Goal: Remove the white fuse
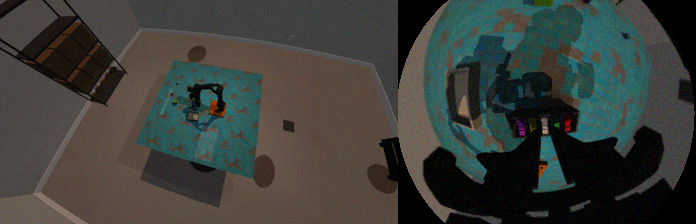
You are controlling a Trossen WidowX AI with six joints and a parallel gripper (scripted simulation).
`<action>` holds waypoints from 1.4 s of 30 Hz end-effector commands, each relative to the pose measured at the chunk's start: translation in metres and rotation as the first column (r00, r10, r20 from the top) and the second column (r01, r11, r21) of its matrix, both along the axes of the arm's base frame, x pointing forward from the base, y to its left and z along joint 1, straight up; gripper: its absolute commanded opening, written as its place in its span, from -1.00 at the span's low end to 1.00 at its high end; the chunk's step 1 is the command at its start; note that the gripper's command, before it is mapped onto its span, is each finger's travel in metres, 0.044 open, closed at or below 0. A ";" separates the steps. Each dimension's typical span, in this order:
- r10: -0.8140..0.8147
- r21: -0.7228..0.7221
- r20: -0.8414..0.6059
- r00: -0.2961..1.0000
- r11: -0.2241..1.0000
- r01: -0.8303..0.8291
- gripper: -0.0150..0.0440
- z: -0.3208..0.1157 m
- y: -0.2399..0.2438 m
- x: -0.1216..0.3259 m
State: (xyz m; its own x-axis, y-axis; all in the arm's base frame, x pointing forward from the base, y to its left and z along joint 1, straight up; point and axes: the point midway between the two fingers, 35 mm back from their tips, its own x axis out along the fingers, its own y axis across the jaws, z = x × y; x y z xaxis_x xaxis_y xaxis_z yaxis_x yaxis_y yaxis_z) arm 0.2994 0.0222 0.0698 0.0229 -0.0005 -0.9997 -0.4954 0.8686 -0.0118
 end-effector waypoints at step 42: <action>-0.001 0.000 0.000 1.000 1.000 0.001 -0.49 -0.002 0.000 0.000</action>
